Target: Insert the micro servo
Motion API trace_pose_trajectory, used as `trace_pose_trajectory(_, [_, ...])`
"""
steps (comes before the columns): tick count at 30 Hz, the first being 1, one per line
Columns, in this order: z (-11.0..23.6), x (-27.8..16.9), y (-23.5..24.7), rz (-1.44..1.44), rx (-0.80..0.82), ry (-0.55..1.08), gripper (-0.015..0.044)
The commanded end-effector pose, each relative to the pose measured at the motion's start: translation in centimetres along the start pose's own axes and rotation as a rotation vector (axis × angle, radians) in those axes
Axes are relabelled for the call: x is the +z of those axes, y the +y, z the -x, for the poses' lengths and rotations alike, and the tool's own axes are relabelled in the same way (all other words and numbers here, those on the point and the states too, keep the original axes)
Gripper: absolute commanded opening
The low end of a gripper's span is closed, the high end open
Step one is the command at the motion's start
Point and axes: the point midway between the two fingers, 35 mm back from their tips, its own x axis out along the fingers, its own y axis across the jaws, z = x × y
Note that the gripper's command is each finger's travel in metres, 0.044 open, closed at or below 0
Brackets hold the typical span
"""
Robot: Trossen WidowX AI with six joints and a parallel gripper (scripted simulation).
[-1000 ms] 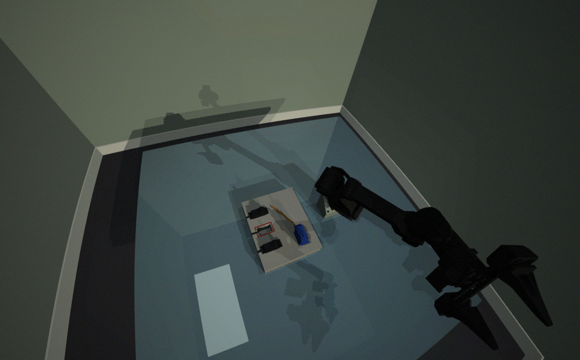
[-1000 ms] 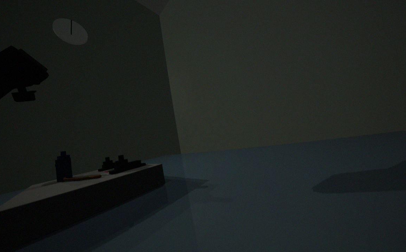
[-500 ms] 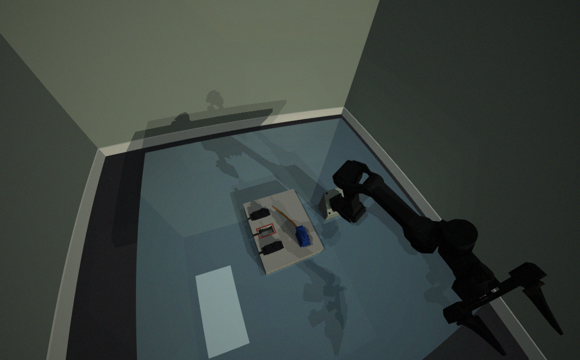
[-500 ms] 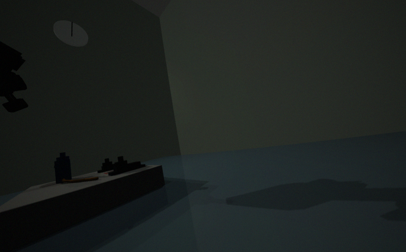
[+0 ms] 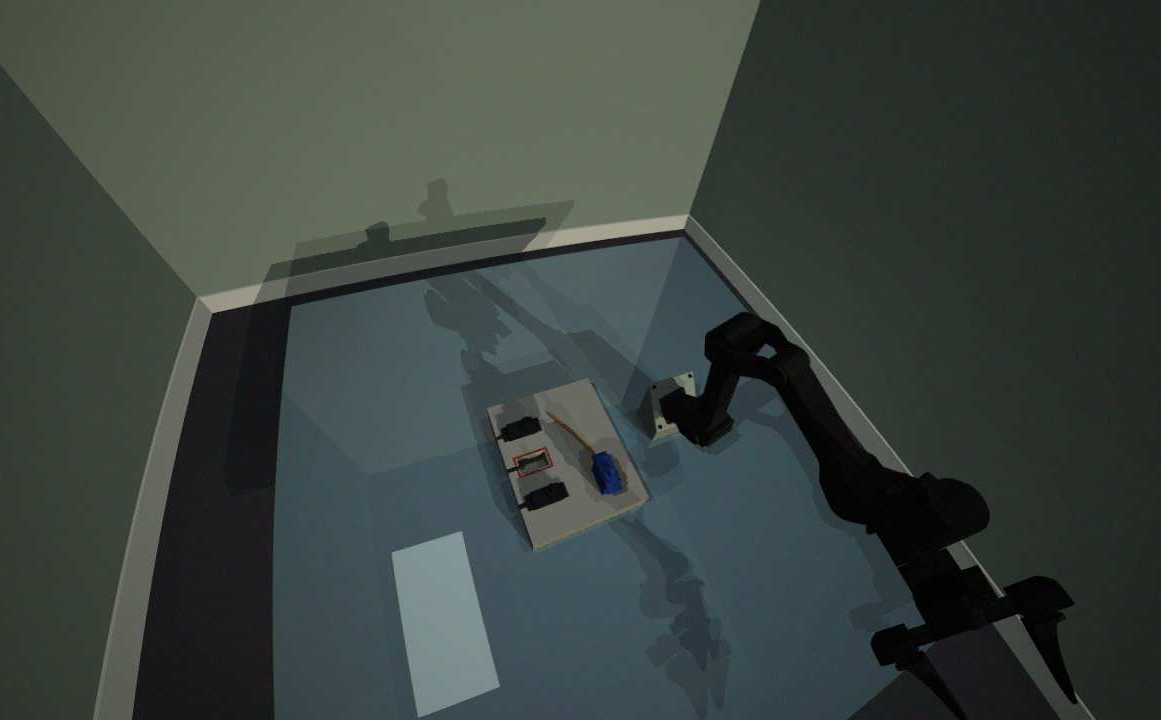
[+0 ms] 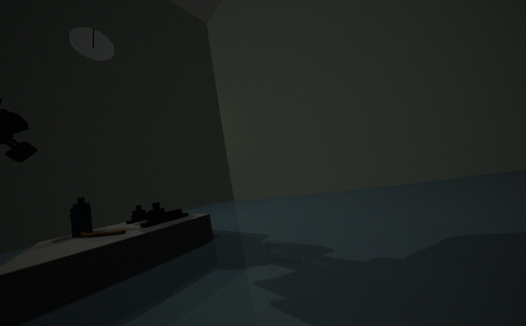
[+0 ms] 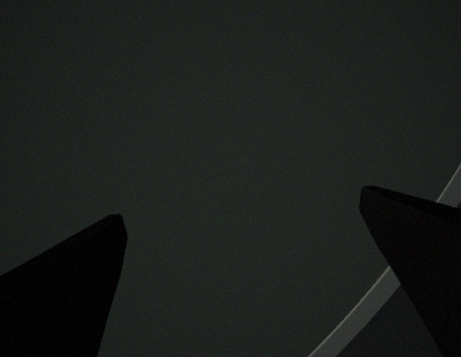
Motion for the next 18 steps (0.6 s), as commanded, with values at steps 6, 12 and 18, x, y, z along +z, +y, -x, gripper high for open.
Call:
trace_pose_trajectory(6, [-0.9,-2.5,-3.3,0.120,-0.085,0.063,0.0440])
trace_pose_trajectory(12, [-1.2,-3.5,-5.9,0.184,-0.157,0.097,0.0440])
trace_pose_trajectory(18, [-1.3,-3.7,-7.2,0.224,-0.190,0.107,0.0440])
